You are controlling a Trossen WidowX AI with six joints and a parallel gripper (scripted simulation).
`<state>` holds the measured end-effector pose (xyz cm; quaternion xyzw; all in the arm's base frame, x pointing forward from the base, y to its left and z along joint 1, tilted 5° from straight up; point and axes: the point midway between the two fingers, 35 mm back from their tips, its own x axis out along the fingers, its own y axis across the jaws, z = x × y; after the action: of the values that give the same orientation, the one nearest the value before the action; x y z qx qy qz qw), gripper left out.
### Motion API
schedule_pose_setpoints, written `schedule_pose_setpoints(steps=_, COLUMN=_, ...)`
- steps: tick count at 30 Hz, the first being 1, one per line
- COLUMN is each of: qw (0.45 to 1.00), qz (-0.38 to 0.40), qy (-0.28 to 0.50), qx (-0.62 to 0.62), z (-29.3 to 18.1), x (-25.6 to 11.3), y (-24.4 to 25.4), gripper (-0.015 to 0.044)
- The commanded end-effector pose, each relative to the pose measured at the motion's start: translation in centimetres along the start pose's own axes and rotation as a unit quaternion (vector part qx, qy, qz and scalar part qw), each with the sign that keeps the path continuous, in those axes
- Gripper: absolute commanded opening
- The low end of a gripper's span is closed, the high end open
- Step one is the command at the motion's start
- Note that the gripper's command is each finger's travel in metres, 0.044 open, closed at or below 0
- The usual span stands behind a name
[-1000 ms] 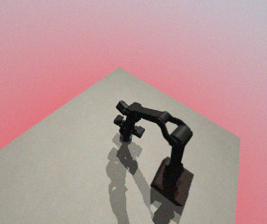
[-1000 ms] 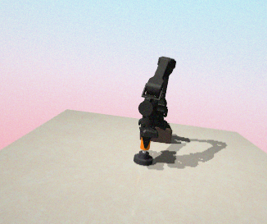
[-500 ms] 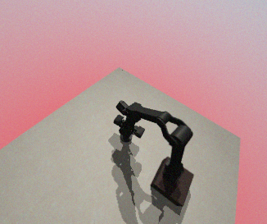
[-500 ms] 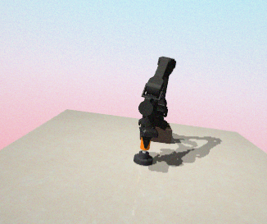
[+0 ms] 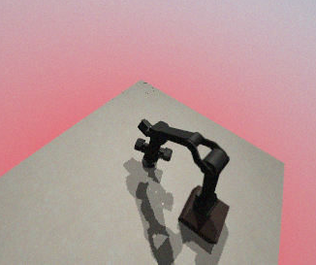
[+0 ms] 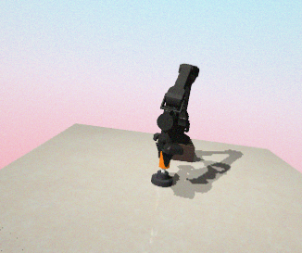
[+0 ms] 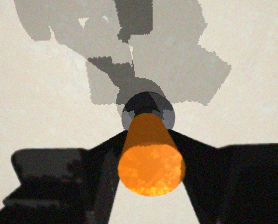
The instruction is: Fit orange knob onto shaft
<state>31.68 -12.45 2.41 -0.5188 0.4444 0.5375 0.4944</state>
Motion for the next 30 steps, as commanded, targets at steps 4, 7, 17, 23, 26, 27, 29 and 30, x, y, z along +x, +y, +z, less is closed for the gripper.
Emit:
schedule_pose_setpoints(steps=4, qw=1.000, qz=-0.003, qy=0.003, qx=-0.015, z=-0.21, x=-0.19, y=-0.31, gripper=0.0000)
schedule_pose_setpoints(steps=7, qw=1.000, qz=-0.003, qy=0.004, qx=-0.015, z=-0.26, x=-0.02, y=-0.38, gripper=0.0000)
schedule_pose_setpoints(steps=17, qw=1.000, qz=-0.003, qy=0.003, qx=-0.015, z=-0.14, x=0.23, y=-0.18, gripper=0.0000)
schedule_pose_setpoints(steps=23, qw=1.000, qz=-0.003, qy=0.003, qx=-0.015, z=-0.04, x=0.29, y=-0.01, gripper=0.0000)
schedule_pose_setpoints(steps=26, qw=1.000, qz=-0.003, qy=0.003, qx=-0.015, z=-0.02, x=0.37, y=0.01, gripper=0.0000)
schedule_pose_setpoints(steps=27, qw=1.000, qz=-0.003, qy=0.003, qx=-0.015, z=-0.02, x=0.37, y=0.01, gripper=0.0000)
schedule_pose_setpoints(steps=29, qw=1.000, qz=-0.003, qy=0.003, qx=-0.015, z=-0.04, x=0.24, y=-0.01, gripper=0.0000)
schedule_pose_setpoints(steps=30, qw=1.000, qz=-0.003, qy=0.003, qx=-0.015, z=-0.06, x=0.13, y=-0.04, gripper=0.0000)
